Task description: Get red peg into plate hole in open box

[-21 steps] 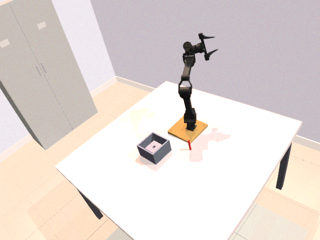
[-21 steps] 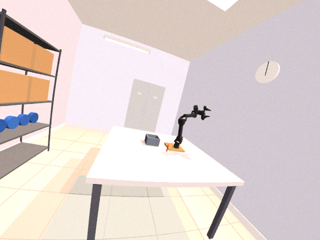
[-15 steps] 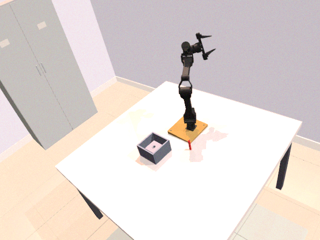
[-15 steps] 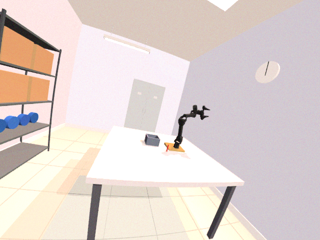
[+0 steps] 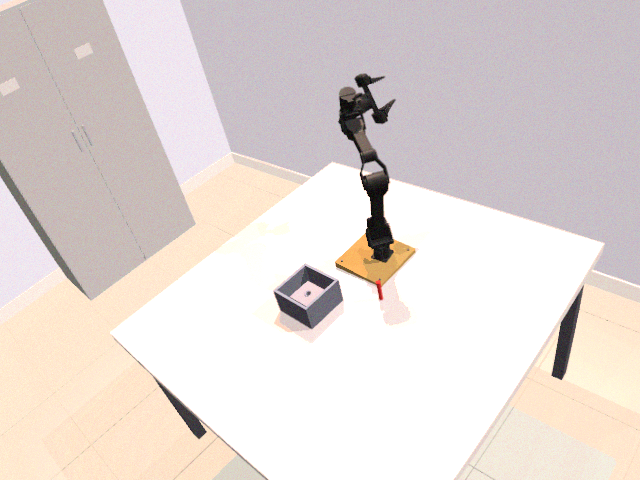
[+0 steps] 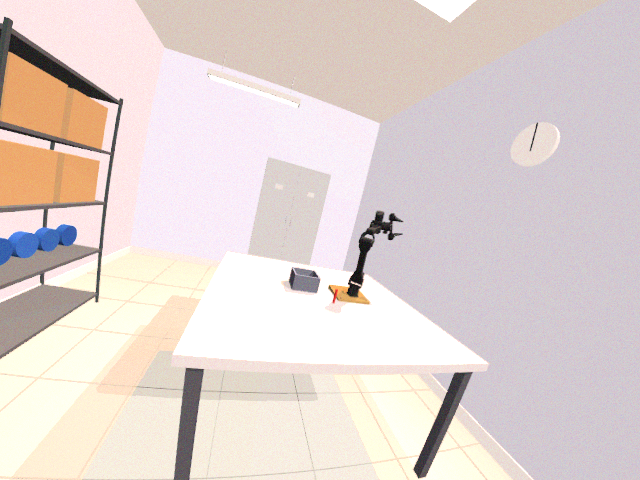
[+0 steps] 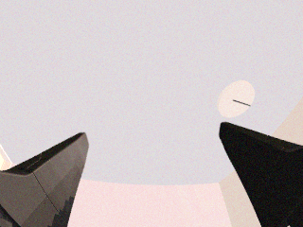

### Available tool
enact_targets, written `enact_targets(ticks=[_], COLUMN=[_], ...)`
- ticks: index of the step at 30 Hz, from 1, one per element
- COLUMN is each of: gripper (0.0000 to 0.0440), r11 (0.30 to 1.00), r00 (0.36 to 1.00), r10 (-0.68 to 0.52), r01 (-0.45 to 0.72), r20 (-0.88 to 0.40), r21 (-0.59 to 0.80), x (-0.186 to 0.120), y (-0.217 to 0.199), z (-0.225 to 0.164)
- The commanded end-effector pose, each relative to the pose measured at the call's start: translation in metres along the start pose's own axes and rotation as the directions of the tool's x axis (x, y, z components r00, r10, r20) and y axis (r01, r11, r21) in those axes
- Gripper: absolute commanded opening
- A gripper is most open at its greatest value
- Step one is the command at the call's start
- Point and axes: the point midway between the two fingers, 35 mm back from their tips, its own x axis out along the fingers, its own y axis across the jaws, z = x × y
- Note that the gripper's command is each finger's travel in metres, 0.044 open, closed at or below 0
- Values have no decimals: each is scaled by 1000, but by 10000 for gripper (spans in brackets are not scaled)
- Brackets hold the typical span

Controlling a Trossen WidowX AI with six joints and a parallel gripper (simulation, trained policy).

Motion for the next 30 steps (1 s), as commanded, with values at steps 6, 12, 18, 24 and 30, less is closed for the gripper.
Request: enact_targets(ticks=[6, 12, 18, 24, 30], gripper=[440, 440, 440, 440, 440], r11=[997, 993, 988, 984, 980], r00=[956, 877, 763, 618, 450], r10=[-50, -77, -95, -104, -100], r01=[30, 22, -6, -52, -110], r20=[291, 475, 640, 779, 887], r21=[72, 119, 155, 172, 166], x=[-67, -122, -182, -245, -308], y=[-2, 0, 4, 12, 25], z=[65, 96, 116, 124, 121])
